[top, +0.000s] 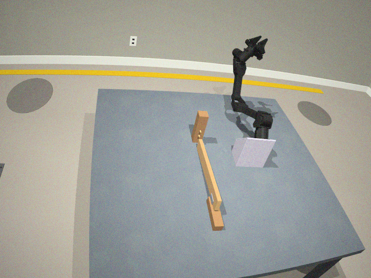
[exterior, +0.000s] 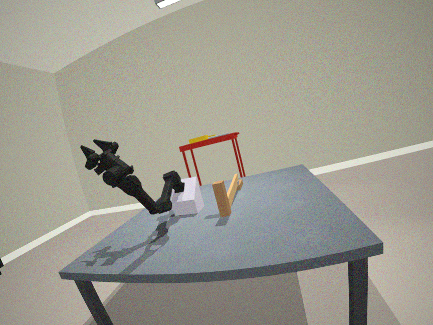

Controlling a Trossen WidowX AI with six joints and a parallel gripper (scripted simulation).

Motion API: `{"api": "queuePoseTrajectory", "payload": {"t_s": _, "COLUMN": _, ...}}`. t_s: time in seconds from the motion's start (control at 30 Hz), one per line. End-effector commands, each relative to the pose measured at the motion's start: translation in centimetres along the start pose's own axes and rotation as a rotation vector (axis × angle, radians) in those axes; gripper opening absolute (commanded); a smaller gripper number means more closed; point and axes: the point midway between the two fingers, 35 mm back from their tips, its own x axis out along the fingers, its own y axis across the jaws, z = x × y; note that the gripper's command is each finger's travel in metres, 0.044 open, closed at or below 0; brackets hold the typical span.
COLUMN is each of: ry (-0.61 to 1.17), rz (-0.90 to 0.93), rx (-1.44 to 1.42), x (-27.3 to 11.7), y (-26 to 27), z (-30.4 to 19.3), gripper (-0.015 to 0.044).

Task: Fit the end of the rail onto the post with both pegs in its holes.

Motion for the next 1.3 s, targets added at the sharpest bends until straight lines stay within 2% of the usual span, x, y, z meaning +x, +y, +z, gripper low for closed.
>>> {"api": "queuePoseTrajectory", "payload": {"t_s": 0.0, "ry": 0.005, "rz": 0.006, "rx": 0.001, "x": 0.1, "y": 0.2, "z": -0.1, "gripper": 0.0426}}
{"api": "queuePoseTrajectory", "payload": {"t_s": 0.03, "ry": 0.020, "rz": 0.025, "rx": 0.003, "x": 0.4, "y": 0.8, "z": -0.3, "gripper": 0.0440}}
{"api": "queuePoseTrajectory", "payload": {"t_s": 0.33, "ry": 0.234, "rz": 0.319, "rx": 0.076, "x": 5.3, "y": 11.2, "z": -4.8, "gripper": 0.0440}}
{"api": "queuePoseTrajectory", "payload": {"t_s": 0.67, "ry": 0.521, "rz": 0.630, "rx": 0.184, "x": 6.0, "y": 23.9, "z": -11.1, "gripper": 0.0440}}
{"api": "queuePoseTrajectory", "payload": {"t_s": 0.97, "ry": 0.821, "rz": 0.917, "rx": 0.243, "x": 1.5, "y": 35.4, "z": -17.5, "gripper": 0.0440}}
{"api": "queuePoseTrajectory", "payload": {"t_s": 1.27, "ry": 1.178, "rz": 1.195, "rx": 0.291, "x": -8.4, "y": 44.7, "z": -22.7, "gripper": 0.0440}}
